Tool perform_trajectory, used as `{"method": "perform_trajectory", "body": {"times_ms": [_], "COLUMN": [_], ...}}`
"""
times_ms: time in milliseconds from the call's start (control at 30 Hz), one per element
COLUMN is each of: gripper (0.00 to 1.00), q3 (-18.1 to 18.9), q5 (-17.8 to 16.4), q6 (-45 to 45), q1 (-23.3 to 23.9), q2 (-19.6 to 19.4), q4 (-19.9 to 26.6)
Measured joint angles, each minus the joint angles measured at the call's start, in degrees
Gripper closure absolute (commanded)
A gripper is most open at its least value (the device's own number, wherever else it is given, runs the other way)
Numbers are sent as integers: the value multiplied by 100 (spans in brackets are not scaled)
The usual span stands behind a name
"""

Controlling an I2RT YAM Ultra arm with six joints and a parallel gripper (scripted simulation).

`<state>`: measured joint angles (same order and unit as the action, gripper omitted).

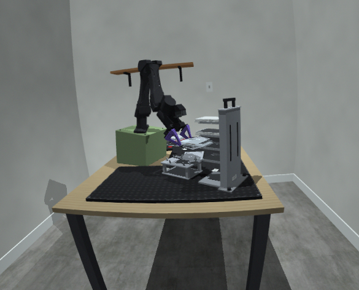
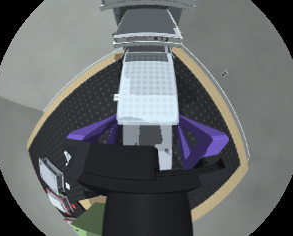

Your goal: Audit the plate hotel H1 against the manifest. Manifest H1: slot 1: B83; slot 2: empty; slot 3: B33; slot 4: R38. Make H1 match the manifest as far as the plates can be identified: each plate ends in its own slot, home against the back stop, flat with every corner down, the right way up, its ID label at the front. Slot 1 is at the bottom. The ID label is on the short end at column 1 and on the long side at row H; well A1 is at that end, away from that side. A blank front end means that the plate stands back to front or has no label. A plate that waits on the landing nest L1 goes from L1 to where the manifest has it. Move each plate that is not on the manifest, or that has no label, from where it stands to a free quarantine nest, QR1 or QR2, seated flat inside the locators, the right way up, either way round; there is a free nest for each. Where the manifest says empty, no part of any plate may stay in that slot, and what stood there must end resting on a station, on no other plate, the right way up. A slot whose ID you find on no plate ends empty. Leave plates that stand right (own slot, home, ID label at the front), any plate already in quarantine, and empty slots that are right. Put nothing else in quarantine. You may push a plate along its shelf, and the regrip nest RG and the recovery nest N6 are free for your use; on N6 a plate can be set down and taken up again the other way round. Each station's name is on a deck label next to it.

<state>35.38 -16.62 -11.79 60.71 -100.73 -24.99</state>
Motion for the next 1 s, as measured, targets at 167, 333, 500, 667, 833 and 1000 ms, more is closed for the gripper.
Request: {"method": "perform_trajectory", "body": {"times_ms": [167, 333, 500, 667, 833, 1000], "gripper": [14, 14, 14, 14, 14, 14], "q3": [-120, -271, -413, -501, -643, -785], "q5": [-31, -66, -101, -131, -168, -212], "q6": [-26, -57, -90, -118, -151, -190], "q1": [37, 90, 140, 173, 232, 291], "q2": [79, 173, 264, 321, 422, 516], "q4": [-48, -85, -120, -151, -188, -216]}}
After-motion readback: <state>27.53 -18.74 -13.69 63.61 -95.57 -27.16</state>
